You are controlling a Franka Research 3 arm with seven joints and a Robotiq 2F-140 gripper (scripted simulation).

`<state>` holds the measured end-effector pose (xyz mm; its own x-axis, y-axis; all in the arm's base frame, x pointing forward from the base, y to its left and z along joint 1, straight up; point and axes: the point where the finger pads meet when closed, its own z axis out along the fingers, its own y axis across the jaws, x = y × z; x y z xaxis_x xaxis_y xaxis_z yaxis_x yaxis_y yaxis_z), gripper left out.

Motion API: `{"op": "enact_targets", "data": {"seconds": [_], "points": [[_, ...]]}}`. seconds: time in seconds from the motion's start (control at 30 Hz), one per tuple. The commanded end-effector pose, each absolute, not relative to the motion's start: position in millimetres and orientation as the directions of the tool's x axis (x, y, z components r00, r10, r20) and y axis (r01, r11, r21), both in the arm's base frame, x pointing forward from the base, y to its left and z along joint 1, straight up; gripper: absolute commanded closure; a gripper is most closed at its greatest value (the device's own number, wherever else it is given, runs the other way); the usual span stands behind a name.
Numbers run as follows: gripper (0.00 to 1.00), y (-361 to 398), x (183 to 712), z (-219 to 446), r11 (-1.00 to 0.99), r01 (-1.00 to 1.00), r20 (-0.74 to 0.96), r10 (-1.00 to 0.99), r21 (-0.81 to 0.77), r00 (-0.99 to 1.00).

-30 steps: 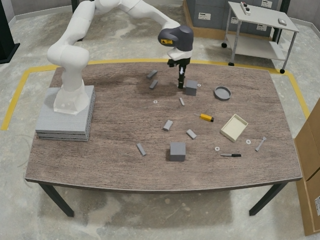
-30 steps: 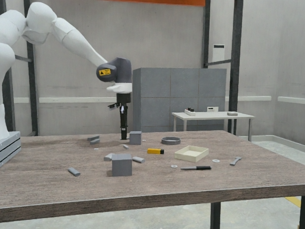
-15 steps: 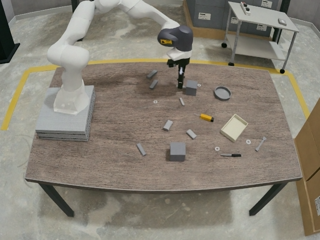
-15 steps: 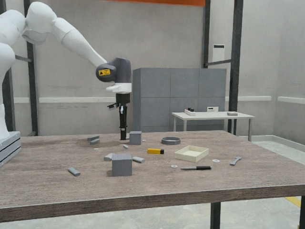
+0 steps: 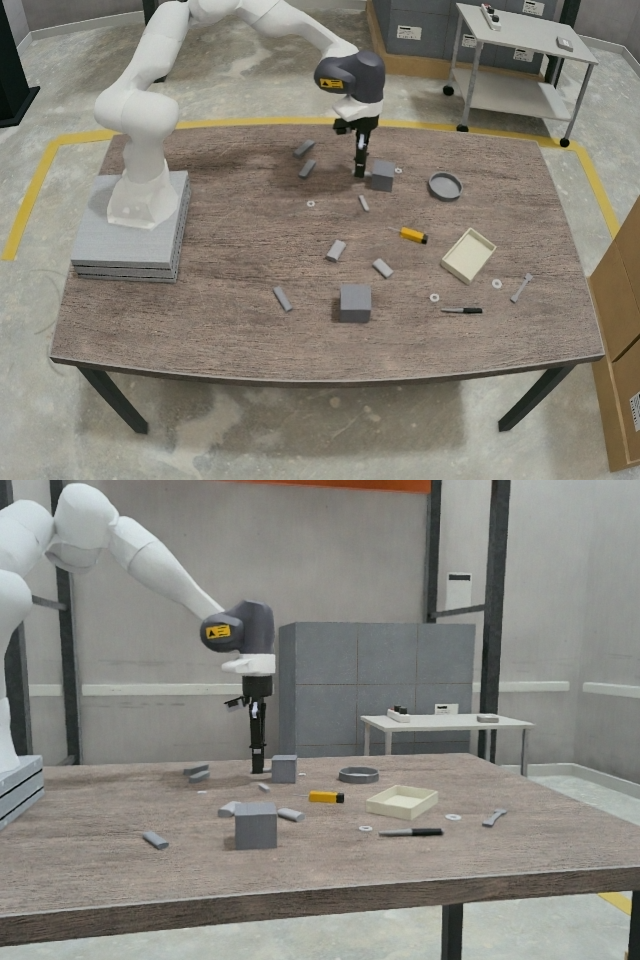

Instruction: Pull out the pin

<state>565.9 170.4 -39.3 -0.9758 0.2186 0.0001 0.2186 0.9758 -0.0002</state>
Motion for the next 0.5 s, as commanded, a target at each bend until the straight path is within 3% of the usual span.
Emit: {"op": "enact_targets", "data": {"seconds": [0.0, 0.47], "points": [[0.9, 171.2, 564.5, -39.9, 0.975, 0.222, 0.001, 0.222, 0.0, -0.975], [0.9, 173.3, 556.1, -40.2, 0.974, 0.225, 0.001, 0.225, 0.001, -0.974]]}}
